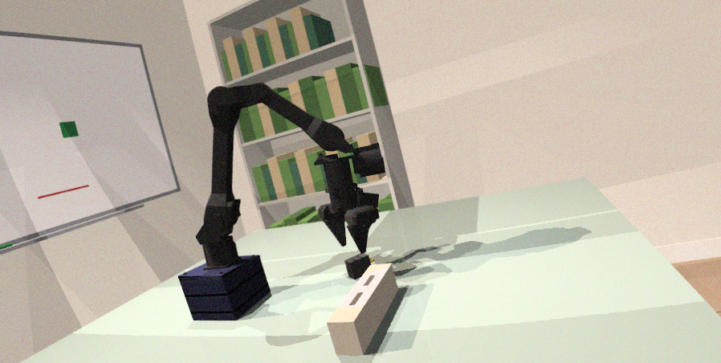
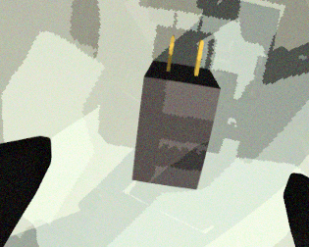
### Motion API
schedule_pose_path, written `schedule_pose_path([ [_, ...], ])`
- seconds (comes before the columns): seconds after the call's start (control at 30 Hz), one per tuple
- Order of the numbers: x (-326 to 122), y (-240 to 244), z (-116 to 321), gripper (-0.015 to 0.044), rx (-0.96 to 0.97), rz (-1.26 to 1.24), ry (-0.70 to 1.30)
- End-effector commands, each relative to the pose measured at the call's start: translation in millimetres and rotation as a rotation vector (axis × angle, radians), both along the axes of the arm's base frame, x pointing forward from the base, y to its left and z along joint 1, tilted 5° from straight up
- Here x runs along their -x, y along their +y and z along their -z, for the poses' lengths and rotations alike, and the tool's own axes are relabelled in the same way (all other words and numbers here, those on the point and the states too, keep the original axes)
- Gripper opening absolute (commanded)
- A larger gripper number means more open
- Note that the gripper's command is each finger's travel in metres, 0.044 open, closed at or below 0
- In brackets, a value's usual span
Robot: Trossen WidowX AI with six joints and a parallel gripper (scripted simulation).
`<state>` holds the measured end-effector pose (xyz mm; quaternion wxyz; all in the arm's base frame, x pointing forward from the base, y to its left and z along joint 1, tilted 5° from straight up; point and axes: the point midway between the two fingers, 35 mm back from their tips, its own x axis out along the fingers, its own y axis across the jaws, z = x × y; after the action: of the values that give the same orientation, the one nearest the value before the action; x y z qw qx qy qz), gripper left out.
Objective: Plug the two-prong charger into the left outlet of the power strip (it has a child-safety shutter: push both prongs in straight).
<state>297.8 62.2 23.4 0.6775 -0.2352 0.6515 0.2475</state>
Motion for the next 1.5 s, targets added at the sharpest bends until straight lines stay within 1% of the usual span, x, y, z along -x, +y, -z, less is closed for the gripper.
schedule_pose_path([
  [0.0,0.2,0.0,5.8,0.0440,0.004,0.005,0.001],
  [1.13,-3.4,3.9,55.3,0.0440,0.004,0.005,0.001],
  [1.47,-3.5,4.2,51.8,0.0177,0.000,0.001,0.003],
])
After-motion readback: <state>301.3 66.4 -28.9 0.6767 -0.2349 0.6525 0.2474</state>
